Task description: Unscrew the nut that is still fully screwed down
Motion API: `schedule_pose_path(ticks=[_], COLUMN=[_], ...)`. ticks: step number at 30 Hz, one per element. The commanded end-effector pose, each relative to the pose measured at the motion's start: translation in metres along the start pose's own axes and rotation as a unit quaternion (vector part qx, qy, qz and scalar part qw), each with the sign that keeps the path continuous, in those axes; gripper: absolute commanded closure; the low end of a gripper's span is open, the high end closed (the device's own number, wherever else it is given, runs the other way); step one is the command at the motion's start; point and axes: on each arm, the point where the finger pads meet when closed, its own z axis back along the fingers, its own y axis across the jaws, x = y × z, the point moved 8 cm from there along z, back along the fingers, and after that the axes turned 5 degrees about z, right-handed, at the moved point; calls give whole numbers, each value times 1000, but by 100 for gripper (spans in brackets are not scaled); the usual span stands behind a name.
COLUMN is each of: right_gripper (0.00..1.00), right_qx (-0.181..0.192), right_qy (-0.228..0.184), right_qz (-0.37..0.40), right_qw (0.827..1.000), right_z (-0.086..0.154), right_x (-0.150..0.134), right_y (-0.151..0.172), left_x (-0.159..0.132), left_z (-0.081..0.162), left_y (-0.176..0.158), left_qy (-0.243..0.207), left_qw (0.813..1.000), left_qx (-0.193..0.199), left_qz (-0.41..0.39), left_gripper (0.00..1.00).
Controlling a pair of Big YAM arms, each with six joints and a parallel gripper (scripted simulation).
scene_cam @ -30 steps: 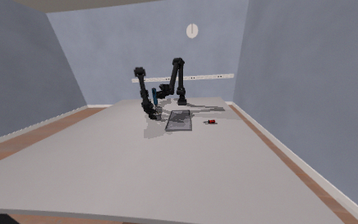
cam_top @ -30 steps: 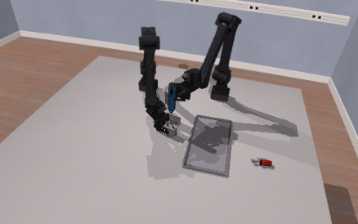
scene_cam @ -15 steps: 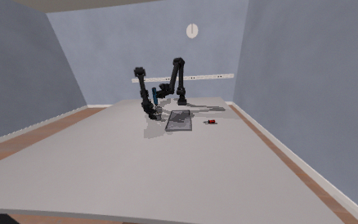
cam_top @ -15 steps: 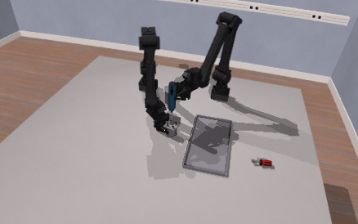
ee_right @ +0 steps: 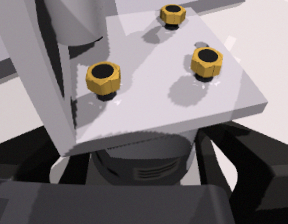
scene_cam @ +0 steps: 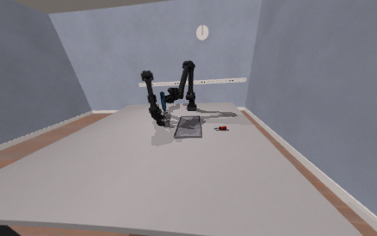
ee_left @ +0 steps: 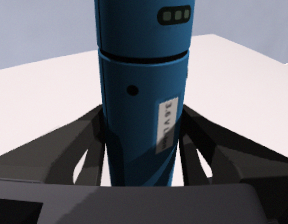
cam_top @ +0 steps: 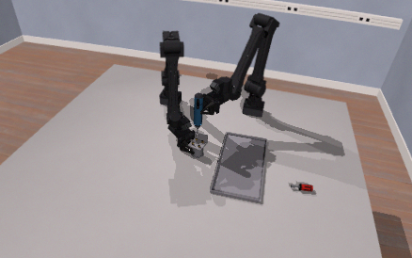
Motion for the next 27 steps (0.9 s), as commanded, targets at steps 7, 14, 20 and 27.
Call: schedule_pose_path(ticks=[7, 14, 20, 27], right_gripper=[41, 41, 41, 41], right_qx=[-1, -1, -1, -1], right_qy=[-6, -6, -6, -6], right_qz=[2, 2, 2, 2], right_qw=[1000, 1000, 1000, 1000], right_z=[-3, -3, -3, -3], right_x=[4, 4, 4, 4], right_y=[-3, -3, -3, -3], left_x=[38, 38, 38, 44], left_z=[-19, -19, -19, -19], left_y=[-9, -9, -9, -8], left_qy=[-56, -56, -56, -40], left_qw=[998, 998, 998, 999], left_qx=[-10, -10, -10, -8], left_qz=[2, 2, 2, -2], left_gripper=[58, 58, 58, 58])
